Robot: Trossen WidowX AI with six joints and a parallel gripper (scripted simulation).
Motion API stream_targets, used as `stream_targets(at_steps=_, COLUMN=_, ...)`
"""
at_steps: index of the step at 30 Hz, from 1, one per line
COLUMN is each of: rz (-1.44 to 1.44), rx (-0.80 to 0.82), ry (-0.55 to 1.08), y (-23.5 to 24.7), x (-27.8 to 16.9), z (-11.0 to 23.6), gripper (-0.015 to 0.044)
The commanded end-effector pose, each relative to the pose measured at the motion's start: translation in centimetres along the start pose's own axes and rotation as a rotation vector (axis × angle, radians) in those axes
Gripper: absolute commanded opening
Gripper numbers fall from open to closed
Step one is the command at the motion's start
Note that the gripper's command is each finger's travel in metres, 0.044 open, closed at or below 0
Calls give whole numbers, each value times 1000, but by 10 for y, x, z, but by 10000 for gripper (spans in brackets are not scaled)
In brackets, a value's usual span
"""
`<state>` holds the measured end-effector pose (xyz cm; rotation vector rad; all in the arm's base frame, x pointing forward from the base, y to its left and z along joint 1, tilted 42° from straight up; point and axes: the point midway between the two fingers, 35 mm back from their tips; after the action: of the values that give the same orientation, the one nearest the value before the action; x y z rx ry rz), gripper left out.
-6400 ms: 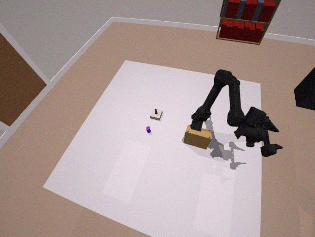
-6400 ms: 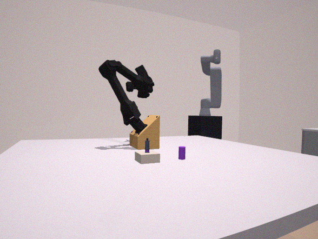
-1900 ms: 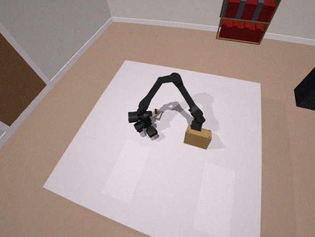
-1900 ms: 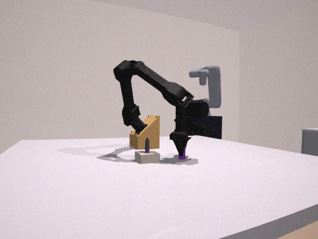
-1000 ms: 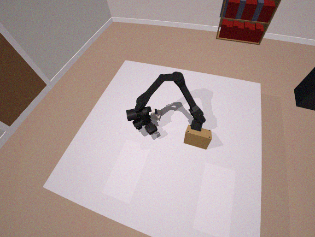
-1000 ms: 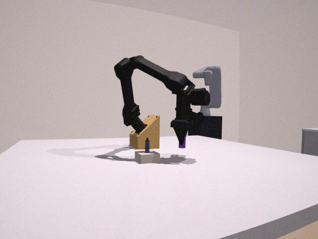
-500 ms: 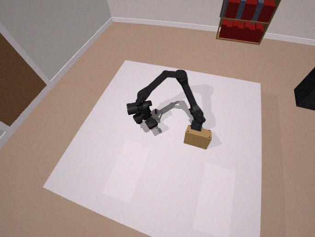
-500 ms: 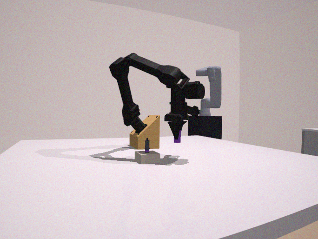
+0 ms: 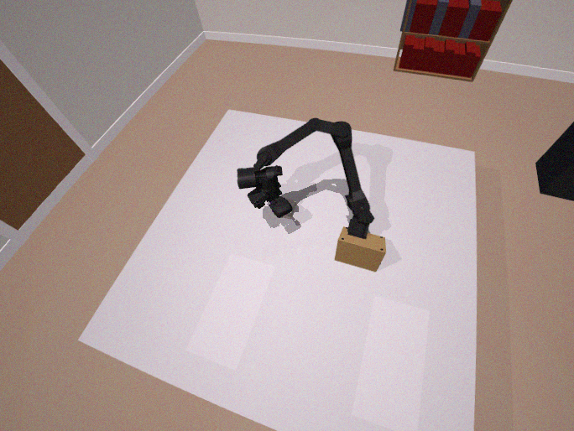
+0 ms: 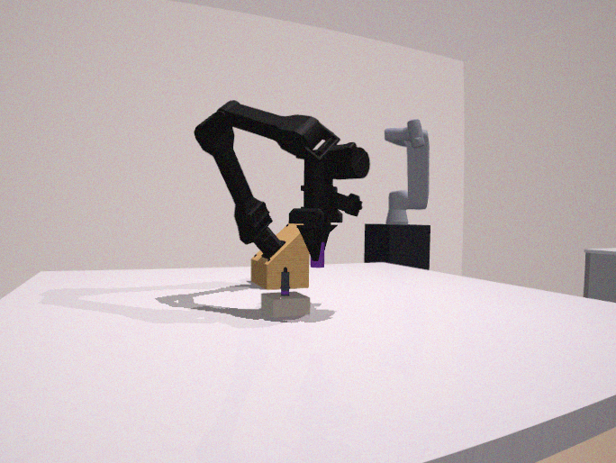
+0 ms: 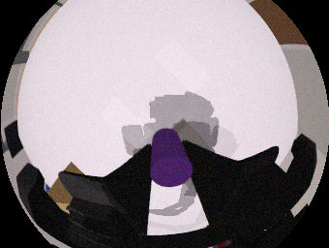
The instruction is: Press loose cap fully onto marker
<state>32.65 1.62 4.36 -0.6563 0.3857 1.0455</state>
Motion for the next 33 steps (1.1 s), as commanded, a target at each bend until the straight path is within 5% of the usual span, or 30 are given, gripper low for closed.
stream_targets(at_steps=1, rz=3, rx=-7, ry=2, y=-8, x=-20, z=7, gripper=0)
stream_targets(at_steps=12, rz=3, rx=-8, ry=7, y=-18, x=-60, z=19, gripper=0)
stream_targets(at_steps=33, rz=3, rx=-8, ry=7, y=-19, x=-60, z=1, gripper=0)
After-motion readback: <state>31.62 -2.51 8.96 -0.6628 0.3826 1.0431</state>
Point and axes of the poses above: the point midway between the two fingers, 35 mm back from their tips, its own z axis back along the fingers, its own y axis across the jaws, x = y × z, and after that the axes turned 12 degrees about z, right-handed
